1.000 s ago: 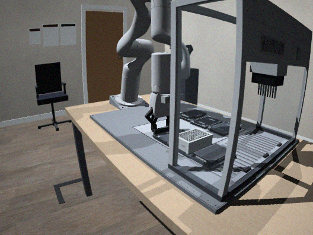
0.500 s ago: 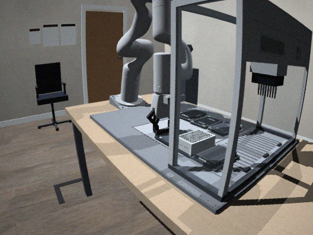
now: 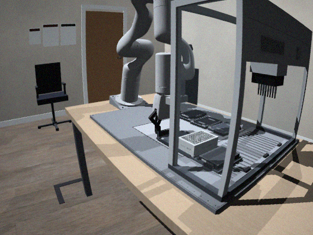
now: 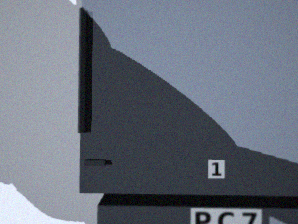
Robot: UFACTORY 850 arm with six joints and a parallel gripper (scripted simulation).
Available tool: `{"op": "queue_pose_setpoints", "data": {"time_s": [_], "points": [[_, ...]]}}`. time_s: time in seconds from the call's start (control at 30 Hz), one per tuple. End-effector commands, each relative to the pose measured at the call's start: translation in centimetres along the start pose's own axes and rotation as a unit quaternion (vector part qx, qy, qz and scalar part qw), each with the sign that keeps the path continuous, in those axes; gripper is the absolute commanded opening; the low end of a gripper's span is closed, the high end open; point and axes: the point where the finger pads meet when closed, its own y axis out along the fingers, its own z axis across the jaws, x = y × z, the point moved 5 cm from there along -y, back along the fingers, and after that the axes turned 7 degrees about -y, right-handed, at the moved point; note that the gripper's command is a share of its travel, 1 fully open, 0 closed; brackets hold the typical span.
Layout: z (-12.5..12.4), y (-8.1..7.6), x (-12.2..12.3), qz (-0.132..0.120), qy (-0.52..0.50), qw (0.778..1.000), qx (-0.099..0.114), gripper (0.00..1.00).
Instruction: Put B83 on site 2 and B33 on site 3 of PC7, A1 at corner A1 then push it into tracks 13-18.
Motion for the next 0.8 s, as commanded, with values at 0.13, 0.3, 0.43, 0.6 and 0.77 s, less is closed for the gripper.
{"op": "queue_pose_setpoints", "data": {"time_s": [0.13,0.3,0.43,0.6,0.77], "points": [[0.2,-0.1,-1.1,0.001,0.0,1.0,0.001,0.82],[0.2,-0.1,-1.4,0.001,0.0,1.0,0.001,0.82],[0.2,-0.1,-1.8,0.001,0.0,1.0,0.001,0.82],[0.3,-0.1,-2.3,0.001,0.0,1.0,0.001,0.82],[0.4,-0.1,-2.8,0.001,0.0,1.0,0.001,0.82]]}}
